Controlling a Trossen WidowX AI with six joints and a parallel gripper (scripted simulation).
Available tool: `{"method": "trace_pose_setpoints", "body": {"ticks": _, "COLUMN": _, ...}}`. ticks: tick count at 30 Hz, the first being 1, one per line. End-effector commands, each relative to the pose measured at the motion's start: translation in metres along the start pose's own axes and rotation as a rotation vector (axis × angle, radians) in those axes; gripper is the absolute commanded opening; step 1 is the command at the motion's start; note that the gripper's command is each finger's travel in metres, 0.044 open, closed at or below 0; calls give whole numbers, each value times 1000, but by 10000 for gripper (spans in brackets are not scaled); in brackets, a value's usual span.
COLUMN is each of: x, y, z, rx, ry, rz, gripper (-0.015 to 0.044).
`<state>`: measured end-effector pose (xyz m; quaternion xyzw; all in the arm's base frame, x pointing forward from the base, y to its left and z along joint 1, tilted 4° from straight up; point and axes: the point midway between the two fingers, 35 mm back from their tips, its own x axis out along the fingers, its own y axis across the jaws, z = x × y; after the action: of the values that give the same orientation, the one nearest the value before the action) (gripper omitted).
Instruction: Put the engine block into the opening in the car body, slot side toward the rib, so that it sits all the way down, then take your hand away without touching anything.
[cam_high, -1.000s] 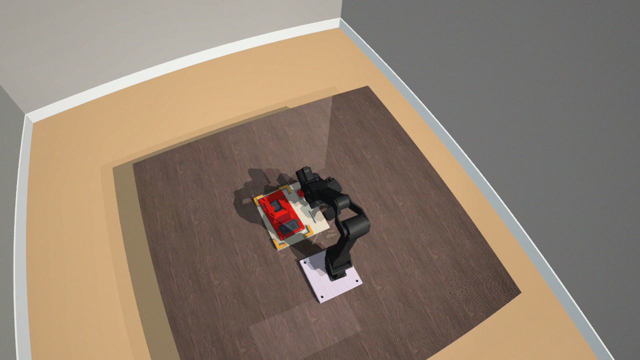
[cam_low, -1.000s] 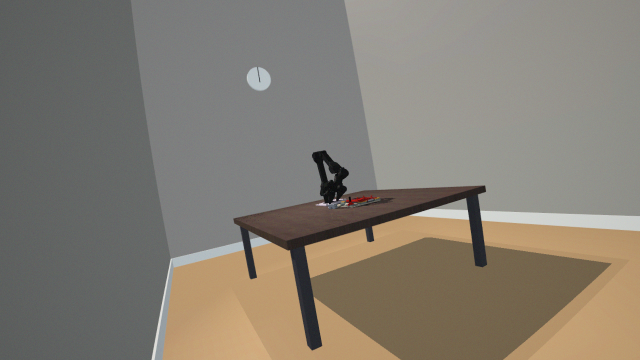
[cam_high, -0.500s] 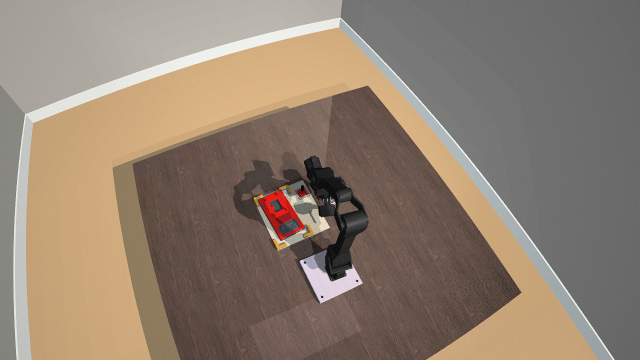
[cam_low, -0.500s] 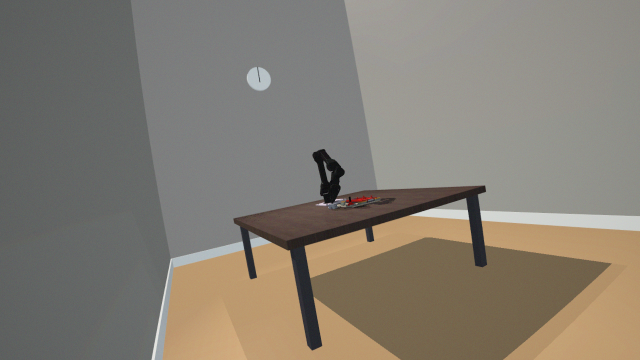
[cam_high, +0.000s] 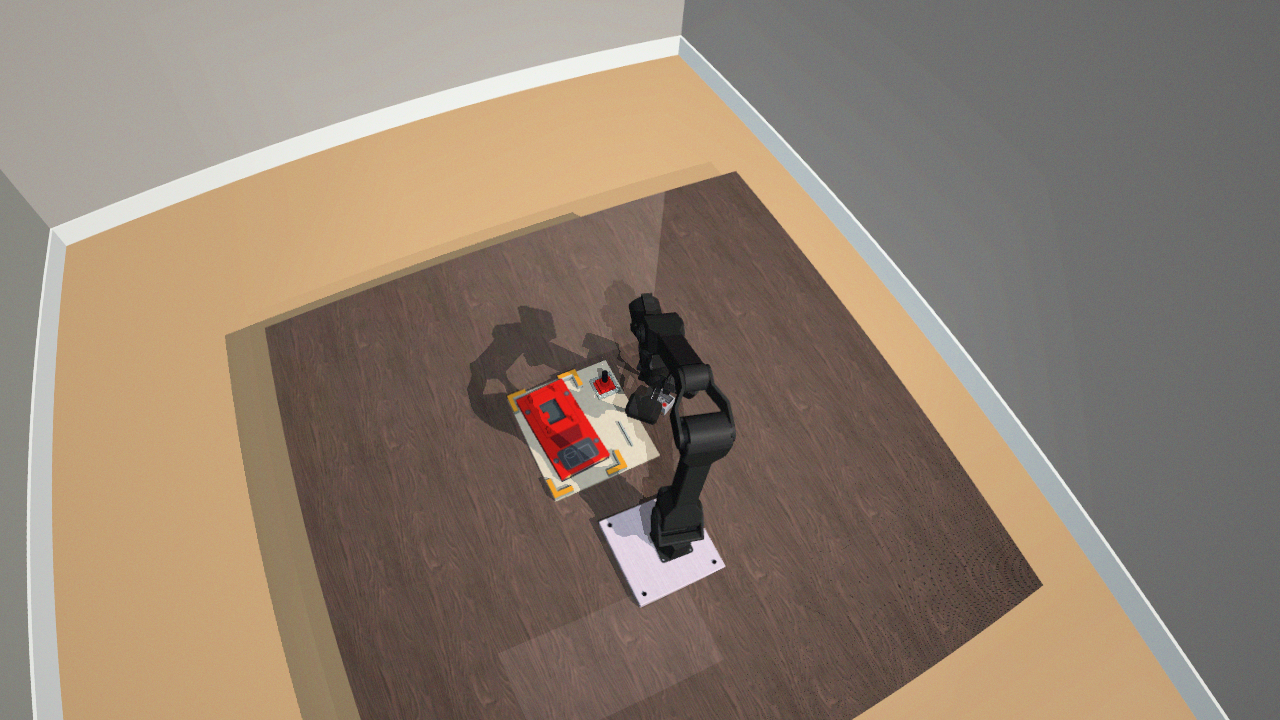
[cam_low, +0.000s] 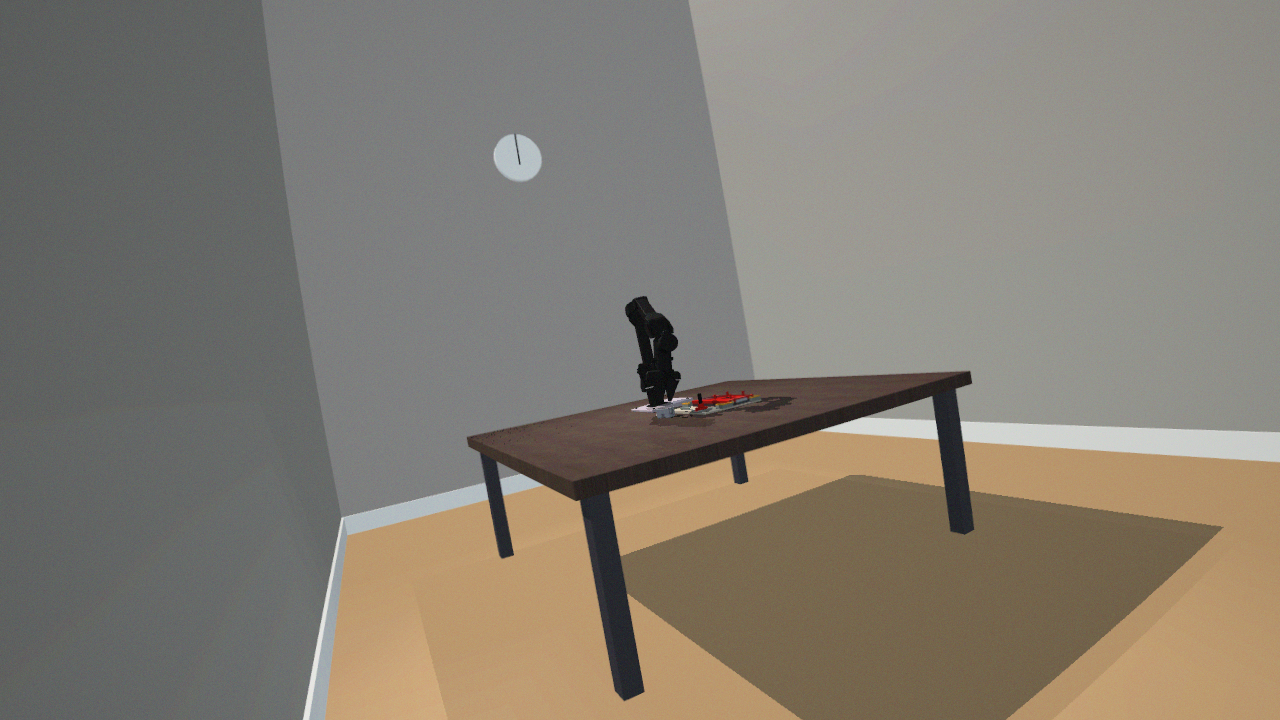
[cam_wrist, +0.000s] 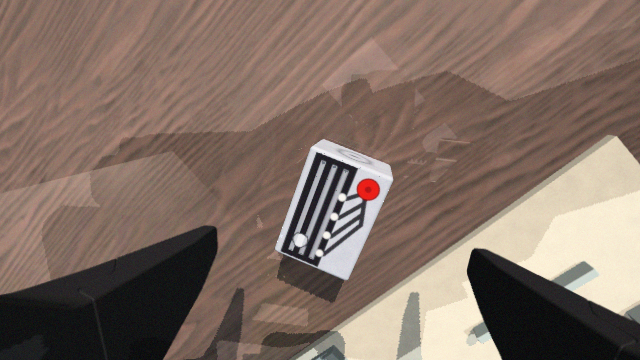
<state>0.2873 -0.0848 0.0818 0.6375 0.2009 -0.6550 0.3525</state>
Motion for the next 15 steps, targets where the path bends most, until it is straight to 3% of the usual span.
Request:
{"method": "trace_pose_setpoints", "body": {"ticks": 1, "x": -4, "y": 1, "z": 1, "rx": 107, "ry": 22, "rz": -51, "gripper": 440}}
{"method": "trace_pose_setpoints", "body": {"ticks": 7, "x": -11, "y": 3, "z": 3, "rx": 271, "ry": 49, "rz": -129, "gripper": 440}}
{"method": "trace_pose_setpoints", "body": {"ticks": 15, "x": -9, "y": 13, "z": 6, "rx": 276, "ry": 50, "rz": -130, "gripper": 440}}
